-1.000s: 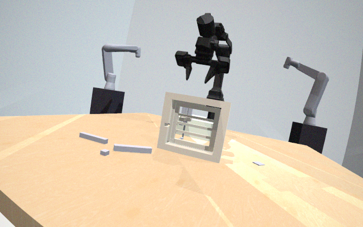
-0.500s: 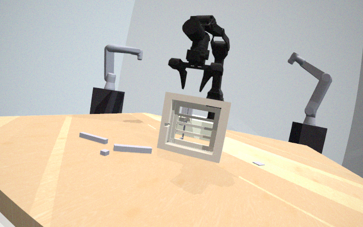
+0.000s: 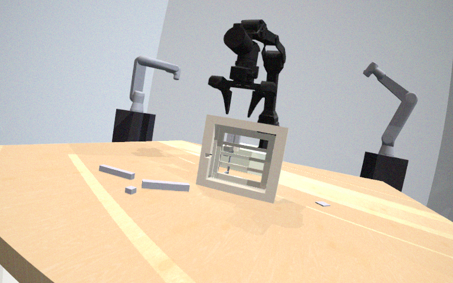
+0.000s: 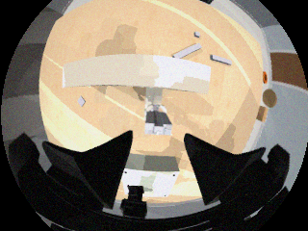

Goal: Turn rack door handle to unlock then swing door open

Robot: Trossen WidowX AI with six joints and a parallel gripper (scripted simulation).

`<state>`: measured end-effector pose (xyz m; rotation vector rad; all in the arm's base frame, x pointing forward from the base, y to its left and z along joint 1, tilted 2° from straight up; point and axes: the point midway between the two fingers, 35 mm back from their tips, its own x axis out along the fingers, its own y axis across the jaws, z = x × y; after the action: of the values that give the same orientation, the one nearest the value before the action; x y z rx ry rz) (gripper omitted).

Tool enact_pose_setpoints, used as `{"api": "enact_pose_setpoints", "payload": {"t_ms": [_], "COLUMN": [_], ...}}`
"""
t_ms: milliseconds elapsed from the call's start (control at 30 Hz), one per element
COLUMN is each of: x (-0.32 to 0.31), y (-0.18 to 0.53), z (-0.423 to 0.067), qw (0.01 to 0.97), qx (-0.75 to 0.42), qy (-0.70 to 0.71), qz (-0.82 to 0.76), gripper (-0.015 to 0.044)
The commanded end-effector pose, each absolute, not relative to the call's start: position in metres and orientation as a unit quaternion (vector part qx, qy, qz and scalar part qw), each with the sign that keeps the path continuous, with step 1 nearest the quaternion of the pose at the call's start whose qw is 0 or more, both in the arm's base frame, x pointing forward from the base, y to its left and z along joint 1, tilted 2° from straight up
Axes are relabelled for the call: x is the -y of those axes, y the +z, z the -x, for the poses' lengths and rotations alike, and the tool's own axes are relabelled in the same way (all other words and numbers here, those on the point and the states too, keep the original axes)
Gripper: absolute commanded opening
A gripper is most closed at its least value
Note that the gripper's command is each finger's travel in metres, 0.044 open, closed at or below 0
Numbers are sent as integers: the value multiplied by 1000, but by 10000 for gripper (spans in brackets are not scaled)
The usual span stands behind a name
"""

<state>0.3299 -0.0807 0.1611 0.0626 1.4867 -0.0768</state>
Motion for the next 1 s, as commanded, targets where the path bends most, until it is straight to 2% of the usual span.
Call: {"api": "enact_pose_setpoints", "payload": {"t_ms": [0,967], "x": [82,82], "y": [150,103], "z": [-330,-333], "qw": [730,730], "qx": [-682,-682], "qy": [-34,-34], "qz": [-27,-27], "gripper": [289,289]}}
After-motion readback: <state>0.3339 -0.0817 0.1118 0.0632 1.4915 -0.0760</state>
